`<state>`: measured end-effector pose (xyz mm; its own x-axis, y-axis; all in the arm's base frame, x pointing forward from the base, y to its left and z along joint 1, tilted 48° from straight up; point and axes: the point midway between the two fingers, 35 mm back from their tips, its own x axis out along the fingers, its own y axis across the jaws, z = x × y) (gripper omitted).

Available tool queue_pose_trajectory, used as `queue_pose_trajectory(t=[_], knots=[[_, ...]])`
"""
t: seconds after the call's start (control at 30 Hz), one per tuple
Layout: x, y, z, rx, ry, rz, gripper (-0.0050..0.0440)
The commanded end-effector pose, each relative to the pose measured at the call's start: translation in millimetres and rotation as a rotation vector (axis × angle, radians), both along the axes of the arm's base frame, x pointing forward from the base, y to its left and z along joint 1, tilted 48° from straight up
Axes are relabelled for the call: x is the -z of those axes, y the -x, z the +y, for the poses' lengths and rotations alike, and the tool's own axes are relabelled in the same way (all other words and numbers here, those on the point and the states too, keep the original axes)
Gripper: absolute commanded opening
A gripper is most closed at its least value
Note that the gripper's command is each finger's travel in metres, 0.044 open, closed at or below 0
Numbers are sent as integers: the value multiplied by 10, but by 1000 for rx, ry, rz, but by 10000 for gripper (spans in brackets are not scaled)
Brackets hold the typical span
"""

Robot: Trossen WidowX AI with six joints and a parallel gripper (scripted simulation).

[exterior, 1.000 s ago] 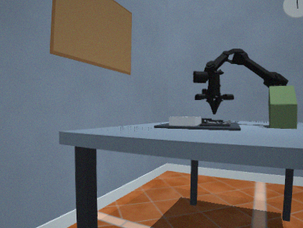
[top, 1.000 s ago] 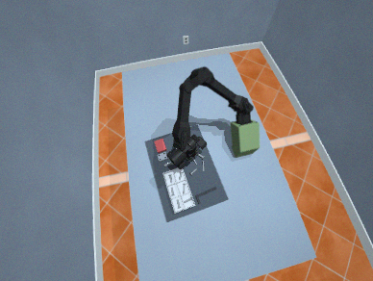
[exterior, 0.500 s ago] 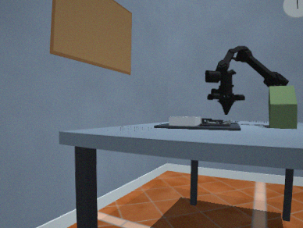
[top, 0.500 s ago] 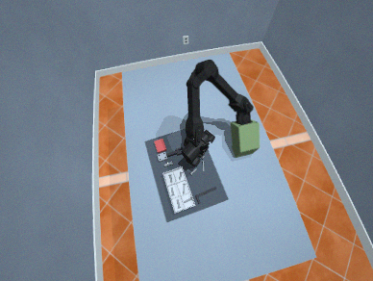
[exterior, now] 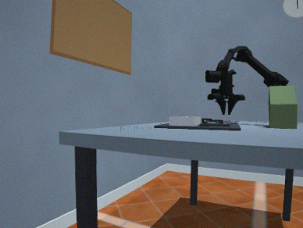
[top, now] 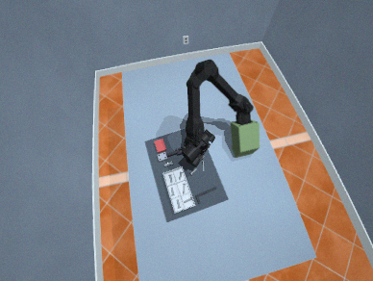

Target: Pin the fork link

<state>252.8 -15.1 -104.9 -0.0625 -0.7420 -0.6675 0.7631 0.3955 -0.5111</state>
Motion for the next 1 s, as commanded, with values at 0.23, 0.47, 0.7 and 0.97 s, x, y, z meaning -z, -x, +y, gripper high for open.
queue_pose_trajectory(t=[0.23,0.47,0.7,0.97], knots=[[-32,-36,36,-6,-12,-16,150],[-32,-36,36,-6,-12,-16,150],[-32,-36,36,-6,-12,-16,150],[-9,-11,4,-5,-7,-6,150]])
